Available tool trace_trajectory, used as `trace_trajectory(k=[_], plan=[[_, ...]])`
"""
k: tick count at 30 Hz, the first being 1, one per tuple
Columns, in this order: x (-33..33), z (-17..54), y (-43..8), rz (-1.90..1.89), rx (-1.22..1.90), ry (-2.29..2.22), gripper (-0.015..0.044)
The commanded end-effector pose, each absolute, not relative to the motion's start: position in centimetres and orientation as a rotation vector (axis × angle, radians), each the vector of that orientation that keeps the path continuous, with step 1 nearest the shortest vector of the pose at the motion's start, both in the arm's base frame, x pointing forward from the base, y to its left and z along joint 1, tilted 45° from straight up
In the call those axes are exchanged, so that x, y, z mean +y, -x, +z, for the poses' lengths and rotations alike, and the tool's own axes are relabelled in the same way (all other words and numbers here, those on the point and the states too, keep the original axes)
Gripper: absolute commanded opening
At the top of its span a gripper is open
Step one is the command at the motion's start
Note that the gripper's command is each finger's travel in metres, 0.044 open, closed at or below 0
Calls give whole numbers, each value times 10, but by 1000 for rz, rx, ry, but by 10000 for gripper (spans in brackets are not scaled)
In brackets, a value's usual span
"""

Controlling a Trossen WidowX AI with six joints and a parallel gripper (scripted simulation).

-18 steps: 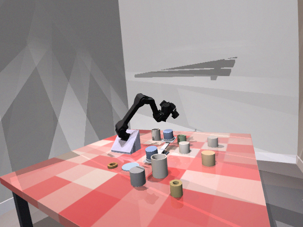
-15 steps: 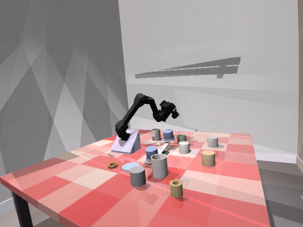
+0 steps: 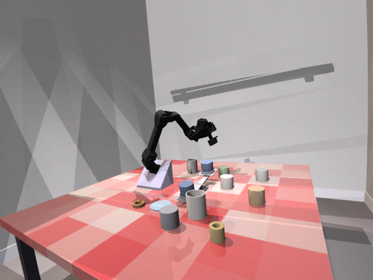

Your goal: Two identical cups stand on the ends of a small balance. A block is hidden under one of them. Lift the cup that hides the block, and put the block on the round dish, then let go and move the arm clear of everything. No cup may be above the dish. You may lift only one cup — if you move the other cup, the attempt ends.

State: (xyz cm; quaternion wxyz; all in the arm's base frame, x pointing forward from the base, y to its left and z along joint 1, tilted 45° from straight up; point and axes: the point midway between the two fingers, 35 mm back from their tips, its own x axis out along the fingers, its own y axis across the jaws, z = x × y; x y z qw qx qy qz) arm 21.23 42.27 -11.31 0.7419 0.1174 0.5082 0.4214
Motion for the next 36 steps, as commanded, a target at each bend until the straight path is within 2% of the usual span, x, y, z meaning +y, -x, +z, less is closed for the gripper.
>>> trace_trajectory(k=[1,18,36], plan=[[404,-104,-213,757,1148,-186,440],[308,-45,-205,274,1119,129,440],[180,60,-189,-92,890,553,440]])
